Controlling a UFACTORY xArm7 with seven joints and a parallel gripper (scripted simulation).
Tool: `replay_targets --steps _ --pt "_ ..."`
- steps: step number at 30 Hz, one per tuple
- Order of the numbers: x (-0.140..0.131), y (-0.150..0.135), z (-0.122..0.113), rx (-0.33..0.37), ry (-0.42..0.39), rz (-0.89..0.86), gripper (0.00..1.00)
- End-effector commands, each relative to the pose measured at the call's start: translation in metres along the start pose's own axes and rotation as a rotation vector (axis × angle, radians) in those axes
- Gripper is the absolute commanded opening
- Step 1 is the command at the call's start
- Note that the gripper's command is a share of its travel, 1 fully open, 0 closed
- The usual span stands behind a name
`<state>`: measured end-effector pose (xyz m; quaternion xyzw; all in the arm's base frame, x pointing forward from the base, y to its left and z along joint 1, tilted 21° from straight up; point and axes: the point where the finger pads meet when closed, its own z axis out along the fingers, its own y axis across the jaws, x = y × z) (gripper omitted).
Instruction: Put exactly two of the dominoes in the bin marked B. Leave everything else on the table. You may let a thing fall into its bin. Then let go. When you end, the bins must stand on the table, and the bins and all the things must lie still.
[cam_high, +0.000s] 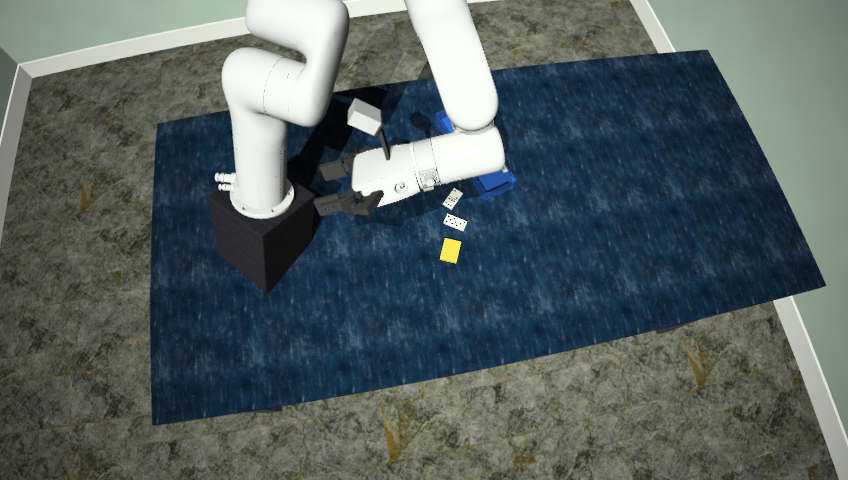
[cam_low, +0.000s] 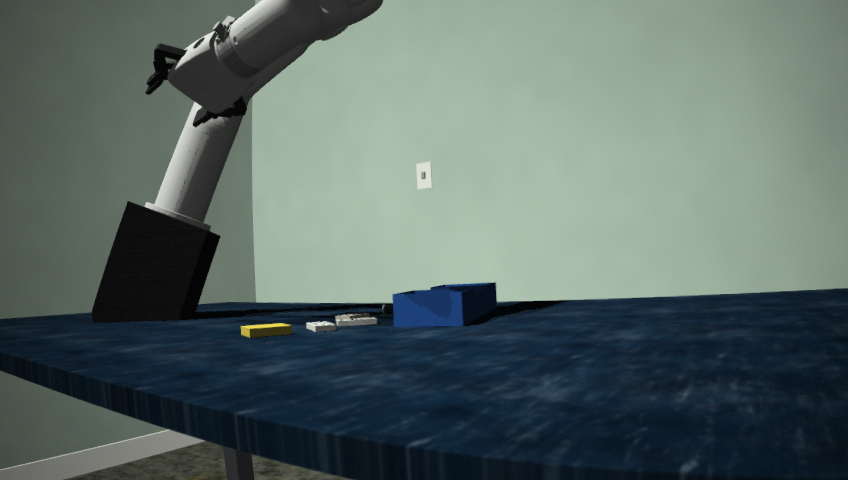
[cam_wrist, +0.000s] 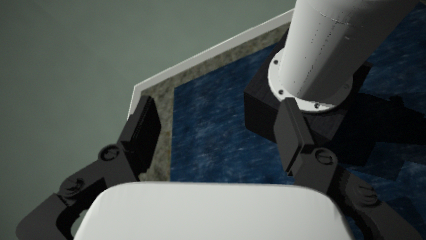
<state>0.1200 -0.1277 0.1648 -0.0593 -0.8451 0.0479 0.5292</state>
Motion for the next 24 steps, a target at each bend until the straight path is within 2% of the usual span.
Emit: replay_targets --steps 1,17,18,24 --pt "0.000 0.000 0.000 -0.001 -0.001 0.001 1.00" --pt "0.000 0.000 0.000 -0.001 -0.001 0.001 1.00" --pt "-0.007 0.003 0.001 -0.001 -0.001 0.001 0.07" --pt "-0.051 0.025 0.011 -0.002 -0.001 0.001 0.07"
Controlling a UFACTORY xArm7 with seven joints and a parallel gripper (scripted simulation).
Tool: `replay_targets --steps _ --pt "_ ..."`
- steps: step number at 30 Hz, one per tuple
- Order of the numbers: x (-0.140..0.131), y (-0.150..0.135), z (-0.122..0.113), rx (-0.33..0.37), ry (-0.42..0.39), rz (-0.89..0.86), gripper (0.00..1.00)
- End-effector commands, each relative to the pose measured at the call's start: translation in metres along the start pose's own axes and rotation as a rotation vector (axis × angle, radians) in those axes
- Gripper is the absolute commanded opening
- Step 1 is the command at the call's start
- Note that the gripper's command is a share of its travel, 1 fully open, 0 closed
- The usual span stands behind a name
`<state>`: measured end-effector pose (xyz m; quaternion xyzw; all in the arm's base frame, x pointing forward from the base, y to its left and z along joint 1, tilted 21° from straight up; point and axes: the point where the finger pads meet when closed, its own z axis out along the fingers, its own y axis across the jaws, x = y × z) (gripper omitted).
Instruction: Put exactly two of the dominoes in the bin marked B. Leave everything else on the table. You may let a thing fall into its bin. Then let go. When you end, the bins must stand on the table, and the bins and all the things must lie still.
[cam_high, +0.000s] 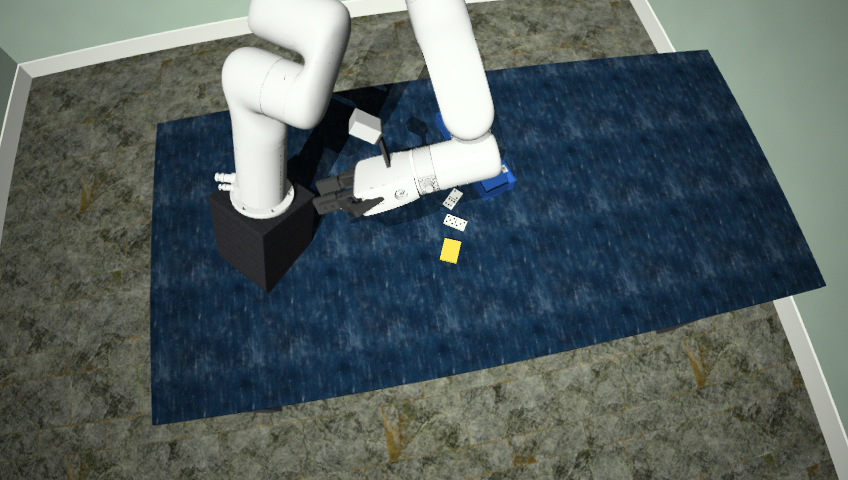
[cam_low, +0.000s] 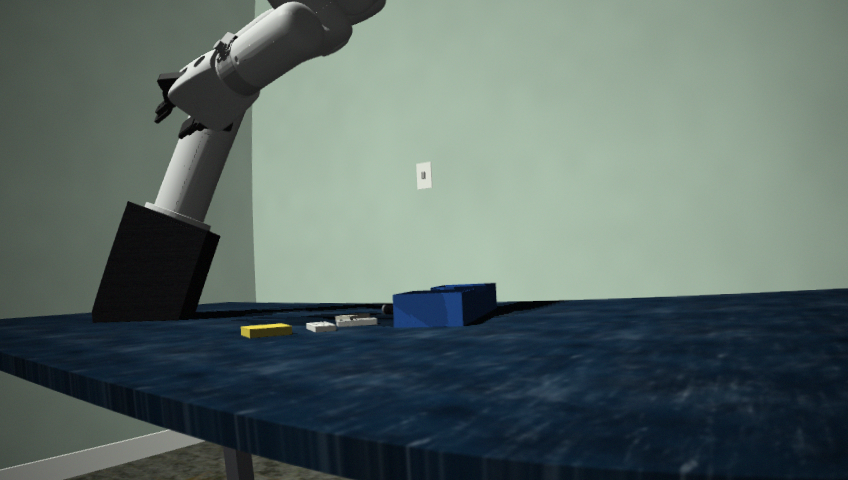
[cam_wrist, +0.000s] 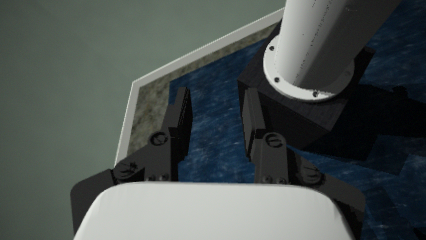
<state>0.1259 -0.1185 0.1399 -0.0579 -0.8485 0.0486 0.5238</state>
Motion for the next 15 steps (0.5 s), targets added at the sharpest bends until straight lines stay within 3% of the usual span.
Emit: replay_targets --steps 1,7,12,13,15 --pt "-0.035 0.015 0.008 -0.003 0.011 0.003 0.07" --pt "-0.078 0.036 0.018 -0.003 0.011 0.003 0.07" --pt "-0.078 0.036 0.018 -0.003 0.011 0.003 0.07" --pt "-0.077 0.040 0.011 -0.035 0.018 0.041 0.07" --pt "-0.076 0.030 0.000 -0.004 -0.032 -0.040 0.07"
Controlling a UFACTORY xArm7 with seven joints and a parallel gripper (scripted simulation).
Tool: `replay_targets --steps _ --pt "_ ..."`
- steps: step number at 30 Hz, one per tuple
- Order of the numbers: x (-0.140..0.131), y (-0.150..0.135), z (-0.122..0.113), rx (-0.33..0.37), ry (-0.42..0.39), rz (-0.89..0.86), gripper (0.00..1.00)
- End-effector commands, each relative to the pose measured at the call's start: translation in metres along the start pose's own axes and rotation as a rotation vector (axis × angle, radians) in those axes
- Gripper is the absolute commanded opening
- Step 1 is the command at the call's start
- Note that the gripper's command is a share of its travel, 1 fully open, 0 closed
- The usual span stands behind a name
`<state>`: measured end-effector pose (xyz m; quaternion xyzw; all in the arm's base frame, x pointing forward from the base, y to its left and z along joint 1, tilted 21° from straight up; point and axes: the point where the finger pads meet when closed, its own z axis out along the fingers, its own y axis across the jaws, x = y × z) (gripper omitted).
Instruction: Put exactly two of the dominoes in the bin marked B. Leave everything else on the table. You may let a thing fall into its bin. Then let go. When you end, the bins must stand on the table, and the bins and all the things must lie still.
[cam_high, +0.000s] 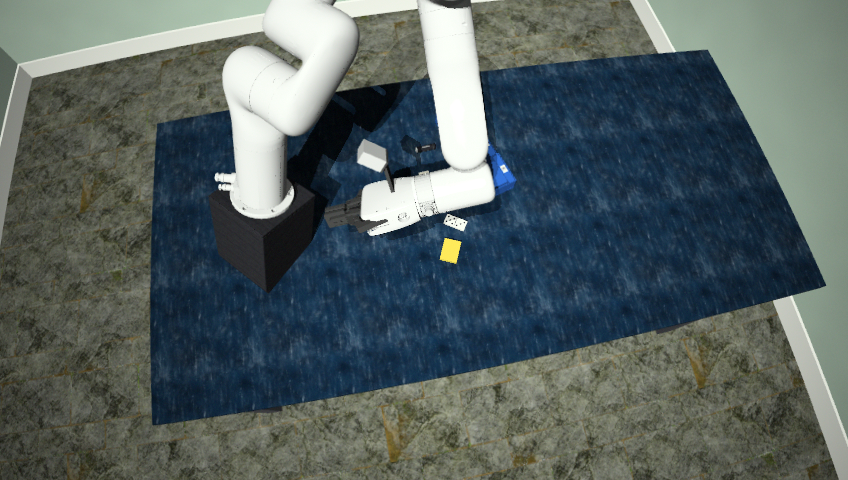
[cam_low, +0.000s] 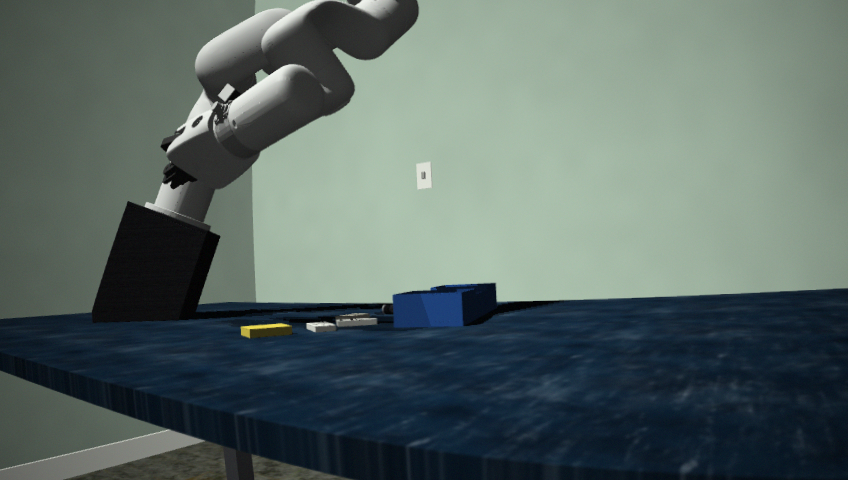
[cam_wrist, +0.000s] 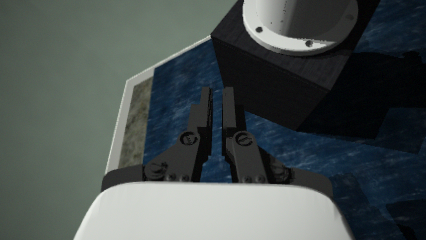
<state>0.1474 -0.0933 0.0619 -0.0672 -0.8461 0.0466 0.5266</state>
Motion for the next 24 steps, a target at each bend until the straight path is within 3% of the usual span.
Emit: replay_targets --steps 1,10,12,24 --pt "-0.001 -0.007 -0.015 0.024 -0.065 -0.094 0.07" --pt "-0.004 -0.010 -0.042 0.114 -0.215 -0.343 0.07" --pt "-0.004 -0.010 -0.042 0.114 -0.215 -0.343 0.07" --pt "-0.005 -0.008 -0.083 0.267 -0.391 -0.692 0.07"
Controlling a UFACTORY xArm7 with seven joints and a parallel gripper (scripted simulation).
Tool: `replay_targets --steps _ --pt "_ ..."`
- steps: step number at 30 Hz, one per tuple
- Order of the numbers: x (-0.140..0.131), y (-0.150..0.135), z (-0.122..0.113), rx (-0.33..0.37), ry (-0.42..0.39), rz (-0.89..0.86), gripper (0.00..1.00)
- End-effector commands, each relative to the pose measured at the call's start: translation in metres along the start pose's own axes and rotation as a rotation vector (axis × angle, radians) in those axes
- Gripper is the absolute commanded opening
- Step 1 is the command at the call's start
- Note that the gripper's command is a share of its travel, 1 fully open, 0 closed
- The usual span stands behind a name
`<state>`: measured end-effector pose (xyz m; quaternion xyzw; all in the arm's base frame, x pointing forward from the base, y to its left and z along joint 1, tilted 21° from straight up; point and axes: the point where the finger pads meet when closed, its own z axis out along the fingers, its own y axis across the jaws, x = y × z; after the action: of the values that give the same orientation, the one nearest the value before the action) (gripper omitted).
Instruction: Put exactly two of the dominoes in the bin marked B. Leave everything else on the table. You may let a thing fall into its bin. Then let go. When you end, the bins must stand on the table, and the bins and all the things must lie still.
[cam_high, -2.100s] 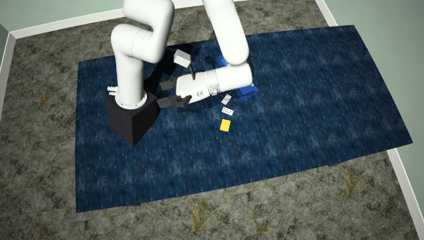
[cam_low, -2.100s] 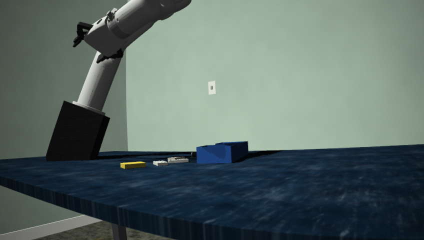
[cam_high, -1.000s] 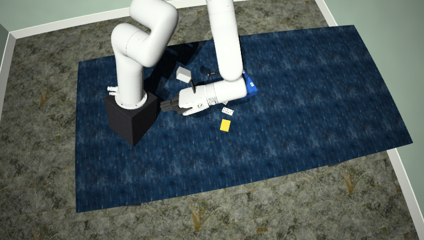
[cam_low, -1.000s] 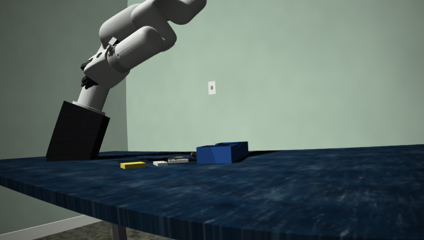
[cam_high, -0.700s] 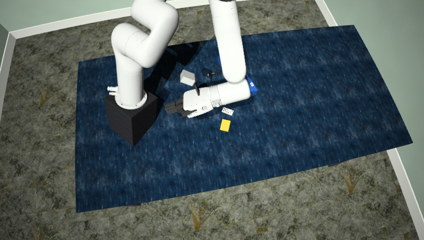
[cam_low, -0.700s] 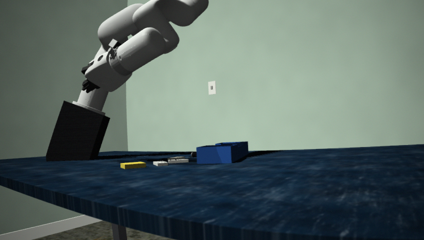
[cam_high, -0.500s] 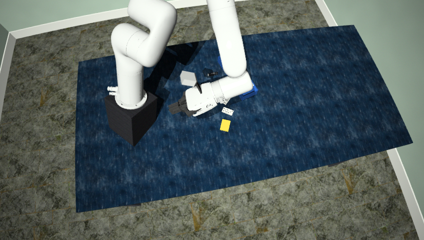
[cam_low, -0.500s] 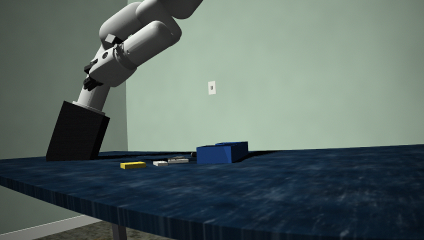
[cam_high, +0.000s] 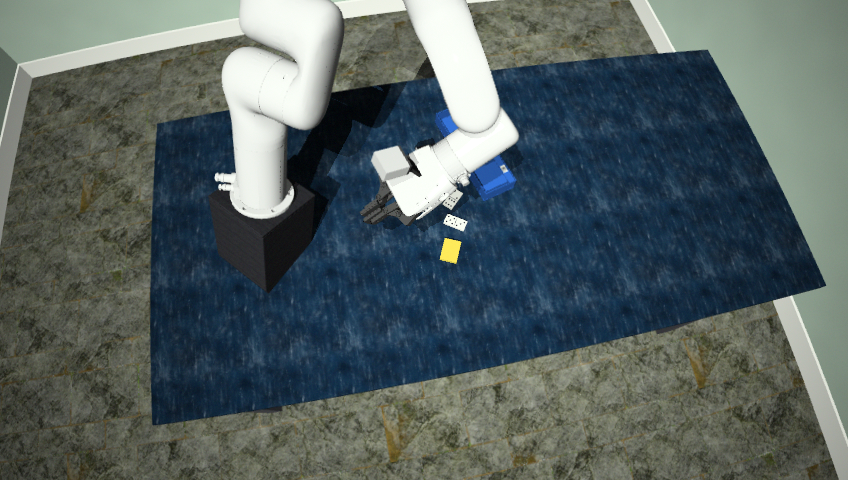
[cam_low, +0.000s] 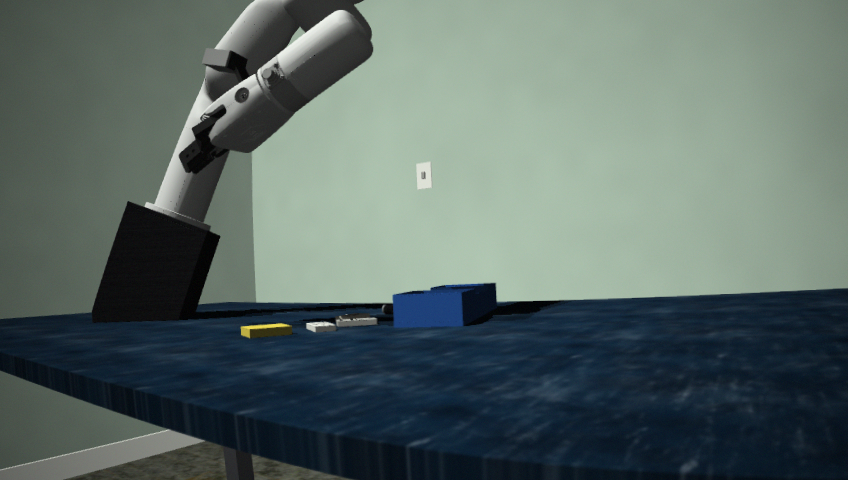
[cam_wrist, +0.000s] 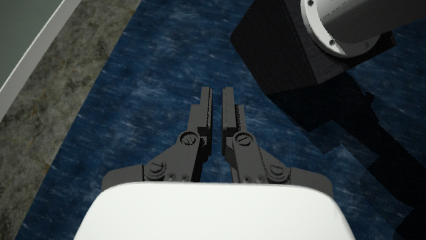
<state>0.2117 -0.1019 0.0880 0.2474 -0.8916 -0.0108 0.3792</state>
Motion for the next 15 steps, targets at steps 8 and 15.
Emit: replay_targets --steps 8,15 --pt "-0.008 -0.005 -0.032 0.137 -0.129 -0.279 0.07" --pt "-0.015 -0.005 -0.051 0.213 -0.180 -0.443 0.07"
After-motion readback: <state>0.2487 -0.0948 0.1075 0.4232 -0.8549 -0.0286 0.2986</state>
